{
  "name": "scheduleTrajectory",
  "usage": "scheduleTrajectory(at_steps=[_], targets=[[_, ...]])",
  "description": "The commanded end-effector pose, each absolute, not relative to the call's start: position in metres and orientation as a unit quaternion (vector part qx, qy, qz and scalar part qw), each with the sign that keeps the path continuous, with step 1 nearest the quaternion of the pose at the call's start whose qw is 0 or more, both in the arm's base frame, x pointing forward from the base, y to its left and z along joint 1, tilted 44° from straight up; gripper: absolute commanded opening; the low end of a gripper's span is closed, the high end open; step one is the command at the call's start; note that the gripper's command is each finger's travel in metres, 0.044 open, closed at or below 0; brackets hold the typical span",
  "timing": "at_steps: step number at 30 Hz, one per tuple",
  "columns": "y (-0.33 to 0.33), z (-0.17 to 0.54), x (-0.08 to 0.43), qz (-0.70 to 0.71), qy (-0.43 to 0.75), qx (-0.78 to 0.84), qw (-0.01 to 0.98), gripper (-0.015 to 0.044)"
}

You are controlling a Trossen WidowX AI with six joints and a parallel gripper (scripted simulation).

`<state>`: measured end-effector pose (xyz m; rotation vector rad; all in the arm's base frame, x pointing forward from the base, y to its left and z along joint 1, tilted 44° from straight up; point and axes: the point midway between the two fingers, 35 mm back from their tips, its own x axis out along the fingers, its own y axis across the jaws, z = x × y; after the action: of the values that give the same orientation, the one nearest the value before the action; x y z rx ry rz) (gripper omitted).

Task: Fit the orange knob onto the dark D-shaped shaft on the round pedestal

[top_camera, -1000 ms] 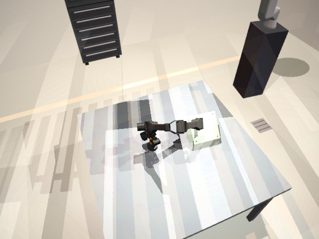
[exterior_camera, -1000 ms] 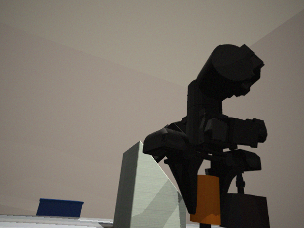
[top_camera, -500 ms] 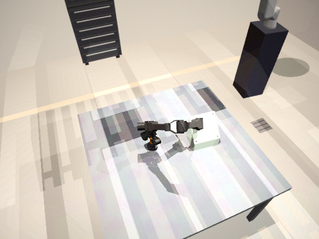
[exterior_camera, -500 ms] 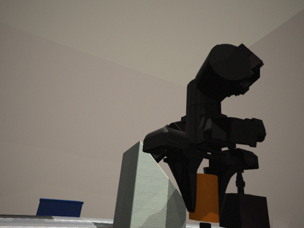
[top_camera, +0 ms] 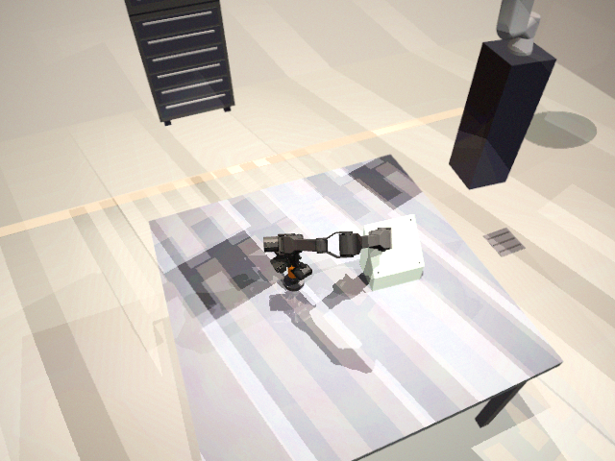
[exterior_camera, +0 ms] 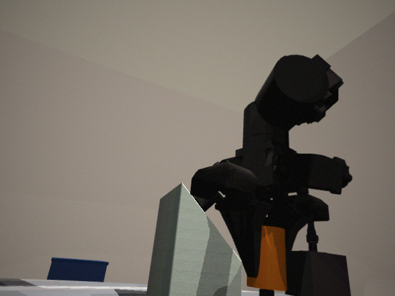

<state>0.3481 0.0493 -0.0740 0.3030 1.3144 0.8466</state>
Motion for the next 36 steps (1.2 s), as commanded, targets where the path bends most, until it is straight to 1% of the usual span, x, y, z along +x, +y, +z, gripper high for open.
scheduleTrajectory(at_steps=[1,36], targets=[[0.0492,-0.0726,0.3496,0.382,0.588,0.134,0.701,0.0],[0.0479,-0.0711,0.3489,0.39,0.582,0.125,0.702,0.0]])
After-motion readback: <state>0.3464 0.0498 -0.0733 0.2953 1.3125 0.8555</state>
